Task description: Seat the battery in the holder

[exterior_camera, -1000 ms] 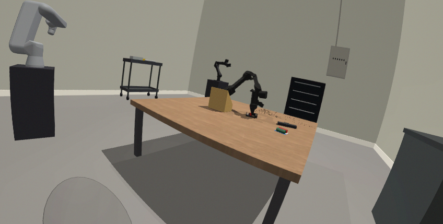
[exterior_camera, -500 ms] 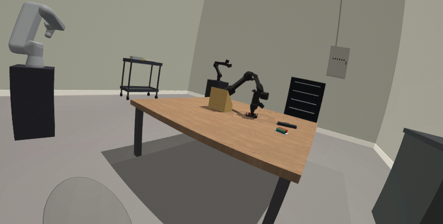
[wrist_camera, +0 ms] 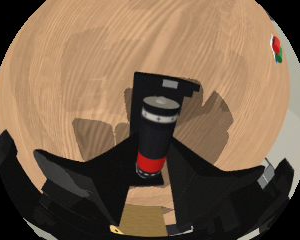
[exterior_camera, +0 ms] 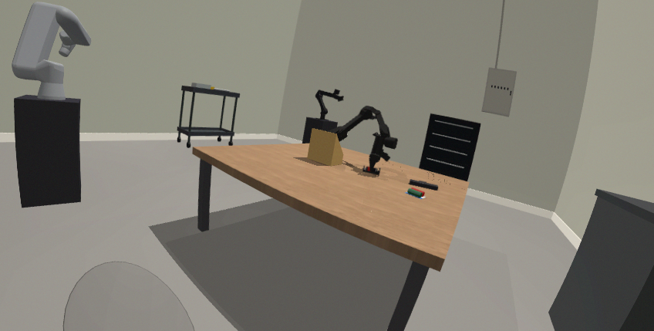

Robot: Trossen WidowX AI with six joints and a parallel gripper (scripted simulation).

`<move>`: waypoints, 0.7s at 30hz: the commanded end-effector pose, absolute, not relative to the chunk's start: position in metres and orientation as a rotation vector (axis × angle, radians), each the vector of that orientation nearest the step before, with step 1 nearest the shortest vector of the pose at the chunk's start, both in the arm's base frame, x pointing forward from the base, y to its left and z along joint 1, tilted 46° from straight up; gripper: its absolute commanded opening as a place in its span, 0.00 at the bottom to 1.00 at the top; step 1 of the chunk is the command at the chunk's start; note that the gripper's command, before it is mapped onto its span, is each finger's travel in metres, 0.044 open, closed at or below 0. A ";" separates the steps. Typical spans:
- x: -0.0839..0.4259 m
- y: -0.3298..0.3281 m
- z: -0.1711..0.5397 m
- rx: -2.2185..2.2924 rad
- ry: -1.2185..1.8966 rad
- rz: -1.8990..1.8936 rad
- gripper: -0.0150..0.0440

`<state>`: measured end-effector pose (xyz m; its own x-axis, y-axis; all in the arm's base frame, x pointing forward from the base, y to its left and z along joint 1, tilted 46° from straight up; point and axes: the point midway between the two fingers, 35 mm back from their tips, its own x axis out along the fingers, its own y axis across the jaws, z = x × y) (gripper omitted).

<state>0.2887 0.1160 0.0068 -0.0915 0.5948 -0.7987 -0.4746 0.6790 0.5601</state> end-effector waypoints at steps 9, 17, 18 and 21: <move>0.288 0.119 0.006 0.107 1.413 0.896 0.39; 0.295 0.122 0.009 0.107 1.407 0.894 0.39; 0.296 0.123 0.009 0.108 1.405 0.893 0.39; 0.298 0.123 0.010 0.108 1.402 0.892 0.39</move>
<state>0.2974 0.1210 0.0098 -0.0855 0.5943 -0.7997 -0.4787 0.6794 0.5561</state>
